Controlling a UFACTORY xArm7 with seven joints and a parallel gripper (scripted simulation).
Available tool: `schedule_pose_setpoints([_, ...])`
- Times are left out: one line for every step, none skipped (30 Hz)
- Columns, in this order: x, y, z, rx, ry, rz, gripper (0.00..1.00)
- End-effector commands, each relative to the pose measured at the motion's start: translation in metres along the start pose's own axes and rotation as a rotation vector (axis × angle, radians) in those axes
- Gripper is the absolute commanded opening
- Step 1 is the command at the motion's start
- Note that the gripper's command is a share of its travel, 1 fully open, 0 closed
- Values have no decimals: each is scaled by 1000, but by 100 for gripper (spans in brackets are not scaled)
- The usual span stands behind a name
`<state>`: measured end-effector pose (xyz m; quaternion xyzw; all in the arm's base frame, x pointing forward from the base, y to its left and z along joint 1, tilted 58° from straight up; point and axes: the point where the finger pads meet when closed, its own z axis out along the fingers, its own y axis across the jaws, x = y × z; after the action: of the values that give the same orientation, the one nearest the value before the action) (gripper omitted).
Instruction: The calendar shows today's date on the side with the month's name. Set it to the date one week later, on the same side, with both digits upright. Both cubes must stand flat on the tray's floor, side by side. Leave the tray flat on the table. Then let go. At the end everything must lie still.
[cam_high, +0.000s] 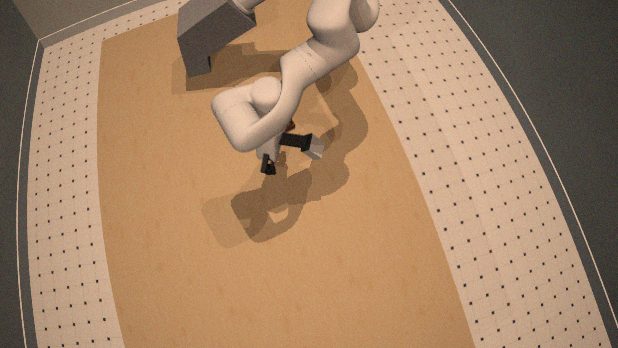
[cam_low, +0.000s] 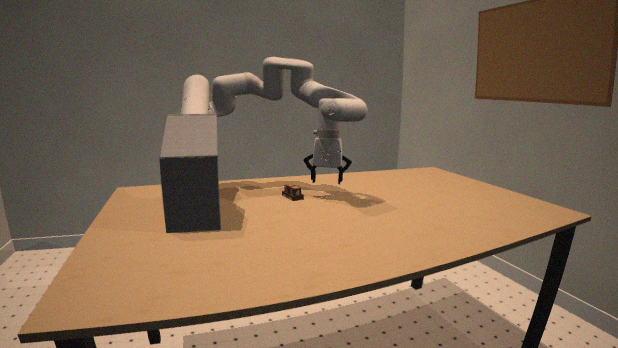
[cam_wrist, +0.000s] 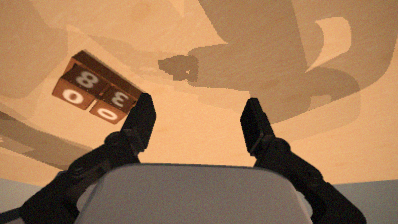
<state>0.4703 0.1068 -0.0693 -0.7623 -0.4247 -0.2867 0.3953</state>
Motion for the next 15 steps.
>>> schedule_pose_setpoints([-5,6,-2,-3,0,-1,100])
schedule_pose_setpoints([-7,8,-2,-3,0,-1,100])
schedule_pose_setpoints([-9,10,-2,-3,0,-1,100])
schedule_pose_setpoints([-11,12,-2,-3,0,-1,100])
schedule_pose_setpoints([-12,14,-2,-3,0,-1,100])
schedule_pose_setpoints([-13,15,-2,-3,0,-1,100])
schedule_pose_setpoints([-13,15,-2,-3,0,-1,100])
schedule_pose_setpoints([-13,15,-2,-3,0,-1,100])
schedule_pose_setpoints([-13,15,-2,-3,0,-1,100])
schedule_pose_setpoints([-14,15,-2,-3,0,-1,100])
schedule_pose_setpoints([-14,15,-2,-3,0,-1,100])
schedule_pose_setpoints([-14,15,-2,-3,0,-1,100])
schedule_pose_setpoints([-14,15,-1,-3,0,-1,100])
schedule_pose_setpoints([-14,15,0,-3,0,-1,100])
schedule_pose_setpoints([-14,15,1,-3,0,-1,100])
